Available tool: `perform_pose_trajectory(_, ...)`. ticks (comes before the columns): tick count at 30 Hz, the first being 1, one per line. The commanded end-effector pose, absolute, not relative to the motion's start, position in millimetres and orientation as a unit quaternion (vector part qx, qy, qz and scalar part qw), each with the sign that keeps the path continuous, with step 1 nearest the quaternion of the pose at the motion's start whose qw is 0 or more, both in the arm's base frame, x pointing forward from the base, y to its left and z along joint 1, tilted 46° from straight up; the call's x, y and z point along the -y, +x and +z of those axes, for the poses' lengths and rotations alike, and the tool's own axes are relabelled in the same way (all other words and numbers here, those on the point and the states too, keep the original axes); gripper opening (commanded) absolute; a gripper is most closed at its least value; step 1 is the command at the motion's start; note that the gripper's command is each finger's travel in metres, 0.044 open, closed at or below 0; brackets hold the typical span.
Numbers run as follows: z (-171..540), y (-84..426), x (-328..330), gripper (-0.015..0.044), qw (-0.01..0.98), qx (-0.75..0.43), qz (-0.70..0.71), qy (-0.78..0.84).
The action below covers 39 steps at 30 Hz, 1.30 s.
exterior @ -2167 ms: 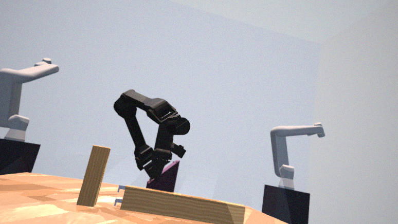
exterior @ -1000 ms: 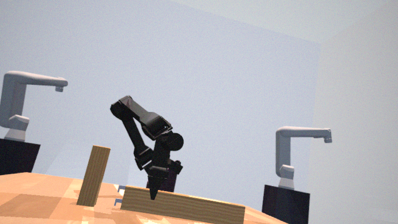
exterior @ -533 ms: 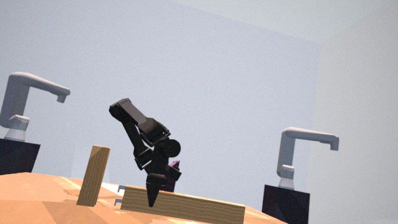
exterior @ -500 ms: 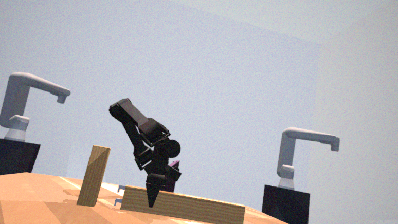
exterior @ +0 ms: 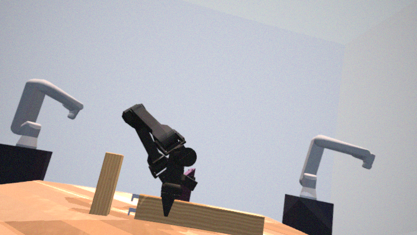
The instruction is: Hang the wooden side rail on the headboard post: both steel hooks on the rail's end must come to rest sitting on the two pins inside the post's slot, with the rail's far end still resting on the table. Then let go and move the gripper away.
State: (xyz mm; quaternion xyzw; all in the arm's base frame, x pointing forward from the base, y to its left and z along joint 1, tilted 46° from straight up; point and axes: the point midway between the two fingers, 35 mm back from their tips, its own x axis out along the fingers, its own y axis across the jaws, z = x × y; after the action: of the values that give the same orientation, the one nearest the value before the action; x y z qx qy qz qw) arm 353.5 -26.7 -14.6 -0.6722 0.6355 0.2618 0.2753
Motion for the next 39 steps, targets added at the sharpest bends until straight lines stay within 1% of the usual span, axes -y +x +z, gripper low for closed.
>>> perform_pose_trajectory(1,-15.2,353.0,27.4,0.0098,0.272,-0.636,0.261,-0.674)
perform_pose_trajectory(3,-15.2,353.0,27.4,0.0085,0.272,-0.636,0.261,-0.674)
perform_pose_trajectory(6,-15.2,353.0,27.4,0.0006,0.272,-0.636,0.261,-0.674)
perform_pose_trajectory(7,-15.2,353.0,27.4,0.0000,0.272,-0.636,0.261,-0.674)
perform_pose_trajectory(31,-14.4,361.1,26.3,0.0000,0.272,-0.635,0.261,-0.674)
perform_pose_trajectory(39,-14.6,355.6,26.6,0.0000,0.271,-0.637,0.265,-0.672)
